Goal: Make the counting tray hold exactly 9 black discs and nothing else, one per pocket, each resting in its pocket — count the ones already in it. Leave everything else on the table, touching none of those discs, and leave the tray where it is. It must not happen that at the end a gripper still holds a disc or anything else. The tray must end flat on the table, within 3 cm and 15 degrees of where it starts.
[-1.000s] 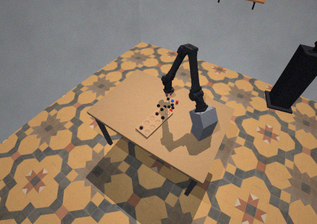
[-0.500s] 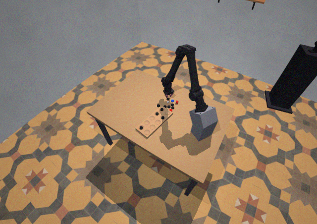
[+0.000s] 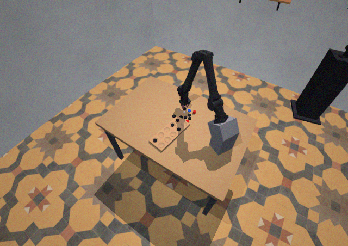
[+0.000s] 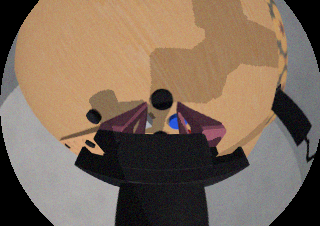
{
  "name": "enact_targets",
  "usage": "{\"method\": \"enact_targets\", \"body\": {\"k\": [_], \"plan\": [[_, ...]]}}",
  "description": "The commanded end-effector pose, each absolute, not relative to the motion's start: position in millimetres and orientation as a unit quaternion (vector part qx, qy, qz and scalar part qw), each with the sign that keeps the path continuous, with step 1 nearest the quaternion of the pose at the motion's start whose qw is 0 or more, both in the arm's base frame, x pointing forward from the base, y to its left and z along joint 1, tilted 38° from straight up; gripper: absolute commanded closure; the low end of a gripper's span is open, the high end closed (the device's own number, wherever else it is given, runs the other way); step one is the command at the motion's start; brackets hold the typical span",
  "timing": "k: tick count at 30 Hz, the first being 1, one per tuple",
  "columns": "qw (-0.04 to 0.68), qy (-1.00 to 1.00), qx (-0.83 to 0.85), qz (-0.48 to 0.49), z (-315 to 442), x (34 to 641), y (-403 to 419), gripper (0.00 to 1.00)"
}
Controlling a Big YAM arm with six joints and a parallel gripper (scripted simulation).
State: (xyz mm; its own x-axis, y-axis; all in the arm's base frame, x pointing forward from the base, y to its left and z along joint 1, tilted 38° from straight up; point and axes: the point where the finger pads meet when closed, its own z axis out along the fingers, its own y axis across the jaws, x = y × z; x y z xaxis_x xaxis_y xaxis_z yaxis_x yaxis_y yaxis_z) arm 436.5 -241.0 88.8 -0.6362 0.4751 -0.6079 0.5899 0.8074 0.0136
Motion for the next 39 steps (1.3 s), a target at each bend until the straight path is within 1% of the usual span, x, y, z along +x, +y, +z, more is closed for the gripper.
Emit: {"method": "enact_targets", "body": {"k": [1, 5, 6, 9, 14, 39], "plan": [[0.325, 0.895, 0.291, -0.099, 99, 449, -251, 0.56], [0.324, 0.894, 0.292, -0.099, 98, 449, -253, 0.56], [0.340, 0.889, 0.290, -0.101, 113, 451, -252, 0.56], [0.324, 0.895, 0.291, -0.099, 95, 451, -253, 0.56], [0.322, 0.895, 0.291, -0.098, 90, 450, -253, 0.56], [0.327, 0.894, 0.291, -0.099, 94, 453, -255, 0.56]]}}
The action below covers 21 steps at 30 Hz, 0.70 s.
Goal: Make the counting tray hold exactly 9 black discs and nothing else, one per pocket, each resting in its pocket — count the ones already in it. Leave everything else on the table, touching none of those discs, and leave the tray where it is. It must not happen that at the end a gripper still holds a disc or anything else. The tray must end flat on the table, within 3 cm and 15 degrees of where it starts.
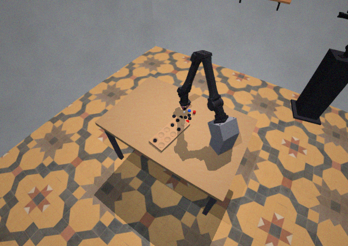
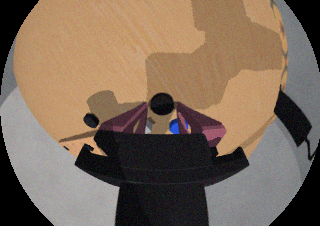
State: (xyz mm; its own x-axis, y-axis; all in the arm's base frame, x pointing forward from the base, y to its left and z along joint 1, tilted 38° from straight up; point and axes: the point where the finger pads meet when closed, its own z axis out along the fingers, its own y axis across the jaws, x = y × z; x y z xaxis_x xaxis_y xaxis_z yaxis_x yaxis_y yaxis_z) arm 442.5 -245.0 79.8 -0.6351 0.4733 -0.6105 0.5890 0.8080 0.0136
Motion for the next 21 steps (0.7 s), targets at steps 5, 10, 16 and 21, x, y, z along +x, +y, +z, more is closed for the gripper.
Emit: {"method": "enact_targets", "body": {"k": [5, 10, 16, 21], "plan": [[0.327, 0.894, 0.291, -0.099, 94.1, 452.9, -254.8, 0.56], [0.327, 0.894, 0.291, -0.099, 93.9, 453.0, -254.8, 1.00], [0.327, 0.894, 0.291, -0.099, 93.9, 453.0, -254.8, 1.00], [0.327, 0.894, 0.291, -0.099, 93.9, 453.0, -254.8, 1.00]]}}
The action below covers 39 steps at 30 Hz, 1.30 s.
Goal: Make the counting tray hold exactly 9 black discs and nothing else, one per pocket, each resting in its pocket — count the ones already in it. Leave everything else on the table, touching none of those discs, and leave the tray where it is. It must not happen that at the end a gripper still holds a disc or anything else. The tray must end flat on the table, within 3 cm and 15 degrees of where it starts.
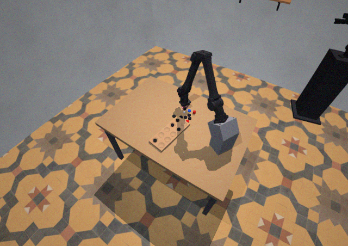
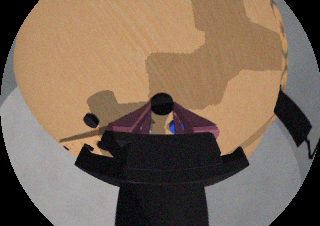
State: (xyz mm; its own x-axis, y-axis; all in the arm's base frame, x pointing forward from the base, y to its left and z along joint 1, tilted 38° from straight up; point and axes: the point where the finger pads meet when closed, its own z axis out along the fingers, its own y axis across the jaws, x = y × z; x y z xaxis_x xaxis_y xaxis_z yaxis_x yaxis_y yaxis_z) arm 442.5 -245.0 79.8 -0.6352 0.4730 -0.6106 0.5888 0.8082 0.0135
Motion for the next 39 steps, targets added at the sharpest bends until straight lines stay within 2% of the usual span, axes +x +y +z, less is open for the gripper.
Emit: {"method": "enact_targets", "body": {"k": [1, 20, 39], "plan": [[0.327, 0.894, 0.291, -0.099, 94, 453, -255, 1.00], [0.328, 0.893, 0.291, -0.099, 95, 453, -255, 1.00], [0.321, 0.894, 0.298, -0.094, 171, 391, -209, 1.00]]}}
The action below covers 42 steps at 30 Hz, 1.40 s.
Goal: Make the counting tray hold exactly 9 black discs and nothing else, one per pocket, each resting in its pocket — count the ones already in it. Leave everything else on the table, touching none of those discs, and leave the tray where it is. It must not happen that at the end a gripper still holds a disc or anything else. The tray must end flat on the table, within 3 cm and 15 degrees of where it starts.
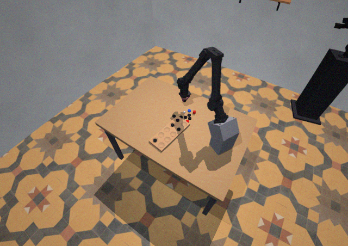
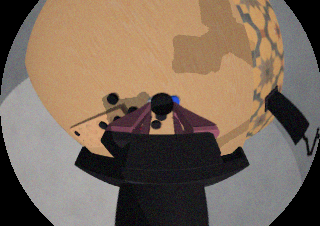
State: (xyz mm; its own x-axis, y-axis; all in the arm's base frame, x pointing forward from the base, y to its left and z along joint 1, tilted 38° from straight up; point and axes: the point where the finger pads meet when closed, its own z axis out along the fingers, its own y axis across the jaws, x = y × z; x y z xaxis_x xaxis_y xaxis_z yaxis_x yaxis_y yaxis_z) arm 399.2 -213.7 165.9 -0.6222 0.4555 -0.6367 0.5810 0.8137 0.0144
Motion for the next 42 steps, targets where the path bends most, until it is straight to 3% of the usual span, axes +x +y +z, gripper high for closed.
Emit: {"method": "enact_targets", "body": {"k": [1, 10, 21, 25, 29, 35, 42], "plan": [[0.311, 0.897, 0.299, -0.093, 163, 392, -210, 1.00], [0.312, 0.898, 0.297, -0.087, 165, 423, -186, 1.00], [0.284, 0.905, 0.305, -0.079, 113, 486, -19, 1.00], [0.285, 0.905, 0.305, -0.080, 106, 489, 6, 1.00], [0.296, 0.903, 0.299, -0.084, 82, 489, 98, 1.00], [0.314, 0.899, 0.292, -0.085, 65, 477, 167, 1.00], [0.326, 0.890, 0.309, -0.079, 76, 480, 166, 1.00]]}}
